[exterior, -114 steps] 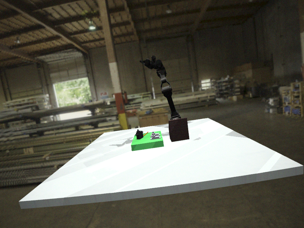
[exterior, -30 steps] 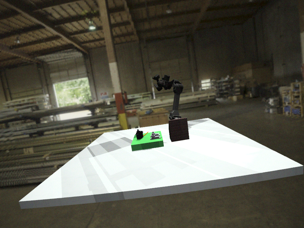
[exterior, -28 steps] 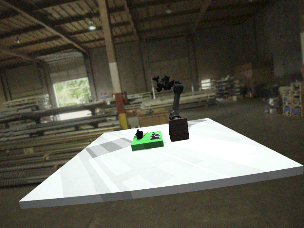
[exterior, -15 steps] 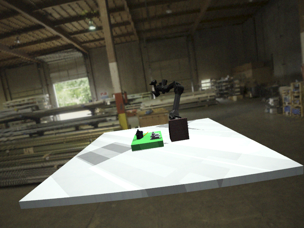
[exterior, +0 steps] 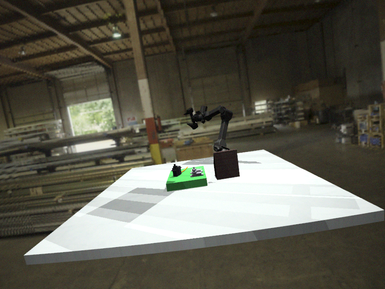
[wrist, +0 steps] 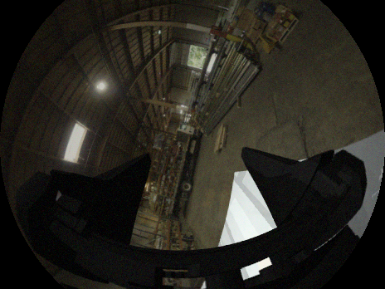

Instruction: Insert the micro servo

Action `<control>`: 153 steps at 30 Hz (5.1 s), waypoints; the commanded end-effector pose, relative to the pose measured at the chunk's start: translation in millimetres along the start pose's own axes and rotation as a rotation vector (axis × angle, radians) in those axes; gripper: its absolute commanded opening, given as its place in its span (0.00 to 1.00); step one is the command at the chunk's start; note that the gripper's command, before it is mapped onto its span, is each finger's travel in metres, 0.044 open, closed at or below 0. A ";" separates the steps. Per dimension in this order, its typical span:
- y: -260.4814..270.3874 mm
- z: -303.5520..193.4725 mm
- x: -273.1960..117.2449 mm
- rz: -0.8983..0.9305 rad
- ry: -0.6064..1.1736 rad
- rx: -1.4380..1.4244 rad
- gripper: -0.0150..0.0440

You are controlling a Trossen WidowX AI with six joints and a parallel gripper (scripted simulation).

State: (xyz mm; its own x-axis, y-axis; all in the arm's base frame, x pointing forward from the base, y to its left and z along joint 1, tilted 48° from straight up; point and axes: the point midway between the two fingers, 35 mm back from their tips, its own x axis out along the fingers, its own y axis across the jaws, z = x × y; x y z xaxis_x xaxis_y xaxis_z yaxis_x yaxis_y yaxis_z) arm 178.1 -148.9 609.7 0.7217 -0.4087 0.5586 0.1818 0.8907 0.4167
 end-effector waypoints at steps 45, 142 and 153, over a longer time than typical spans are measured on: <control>-74.5 -257.7 29.3 -0.271 0.700 -0.090 1.00; -49.1 -515.0 -271.0 0.616 2.164 -2.072 1.00; -73.3 -523.2 -273.5 0.615 2.163 -2.074 1.00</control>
State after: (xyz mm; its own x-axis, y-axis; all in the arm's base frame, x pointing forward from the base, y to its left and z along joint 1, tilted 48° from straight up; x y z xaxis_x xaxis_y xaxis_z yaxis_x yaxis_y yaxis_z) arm 318.2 6.9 55.5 -0.0078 -0.7355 -0.6774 -0.8505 0.3612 -0.3824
